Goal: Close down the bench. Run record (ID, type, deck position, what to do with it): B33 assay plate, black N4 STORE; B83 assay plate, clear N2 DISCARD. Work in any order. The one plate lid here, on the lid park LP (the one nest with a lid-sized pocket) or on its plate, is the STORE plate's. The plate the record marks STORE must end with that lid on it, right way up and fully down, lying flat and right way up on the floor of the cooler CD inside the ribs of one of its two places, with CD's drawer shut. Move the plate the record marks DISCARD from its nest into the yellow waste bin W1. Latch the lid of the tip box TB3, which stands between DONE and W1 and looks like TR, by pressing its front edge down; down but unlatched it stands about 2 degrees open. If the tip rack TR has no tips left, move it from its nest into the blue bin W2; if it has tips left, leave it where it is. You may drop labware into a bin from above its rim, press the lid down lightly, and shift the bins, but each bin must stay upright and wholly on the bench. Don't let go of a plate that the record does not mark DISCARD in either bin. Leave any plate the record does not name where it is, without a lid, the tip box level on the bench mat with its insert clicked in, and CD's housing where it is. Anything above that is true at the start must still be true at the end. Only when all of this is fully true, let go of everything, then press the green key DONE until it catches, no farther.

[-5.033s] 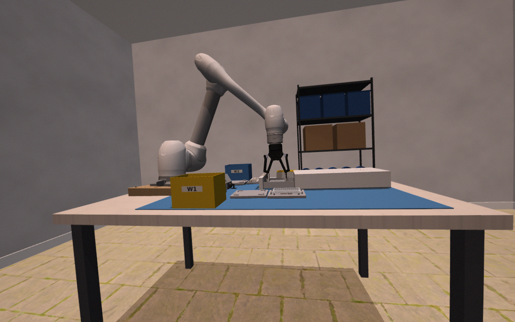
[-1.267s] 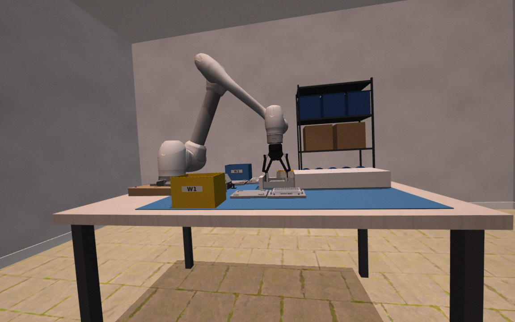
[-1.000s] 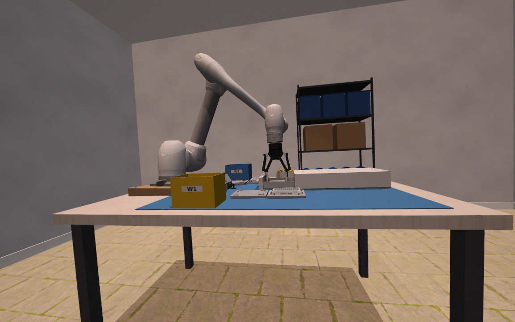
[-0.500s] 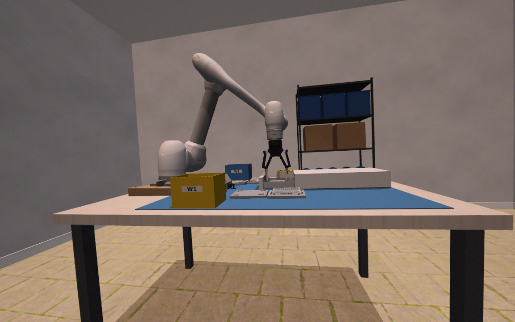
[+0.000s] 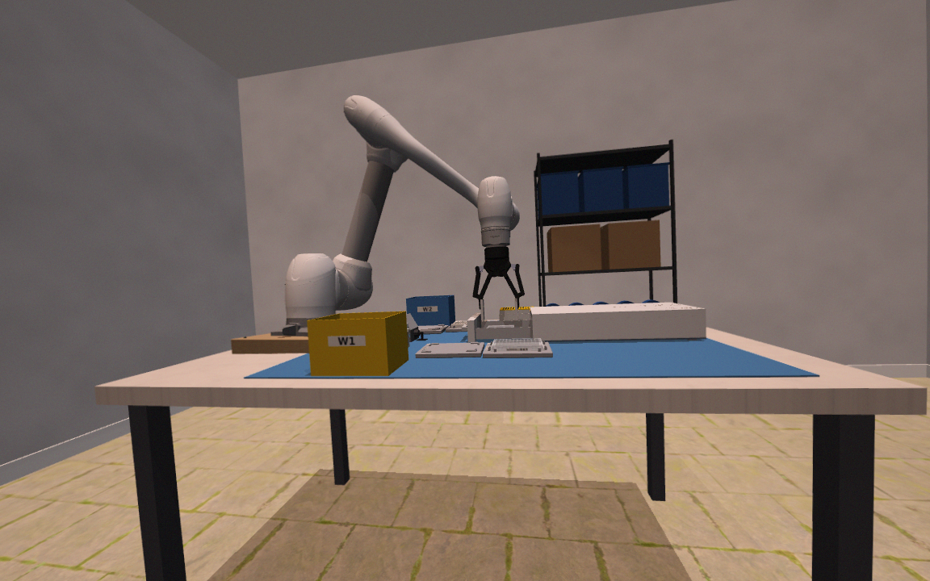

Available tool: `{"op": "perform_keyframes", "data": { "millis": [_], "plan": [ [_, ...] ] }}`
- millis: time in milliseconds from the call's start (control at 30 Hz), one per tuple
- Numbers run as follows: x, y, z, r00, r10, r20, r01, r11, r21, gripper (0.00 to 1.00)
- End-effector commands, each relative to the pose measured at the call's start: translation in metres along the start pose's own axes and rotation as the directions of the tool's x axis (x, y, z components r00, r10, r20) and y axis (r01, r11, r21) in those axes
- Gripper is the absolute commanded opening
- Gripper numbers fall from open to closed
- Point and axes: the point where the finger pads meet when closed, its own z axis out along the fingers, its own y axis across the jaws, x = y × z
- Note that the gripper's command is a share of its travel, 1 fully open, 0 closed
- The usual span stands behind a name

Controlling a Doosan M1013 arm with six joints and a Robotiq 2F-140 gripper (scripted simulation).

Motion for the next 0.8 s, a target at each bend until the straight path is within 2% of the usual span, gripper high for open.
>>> {"op": "perform_keyframes", "data": {
  "millis": [0, 767],
  "plan": [
    [0.0, 0.0, -0.004, 1.0, 0.0, 0.0, 0.0, 1.0, 0.0, 0.66],
    [0.0, 0.0, -0.032, 1.0, 0.0, 0.0, 0.0, 1.0, 0.0, 0.66]
  ]
}}
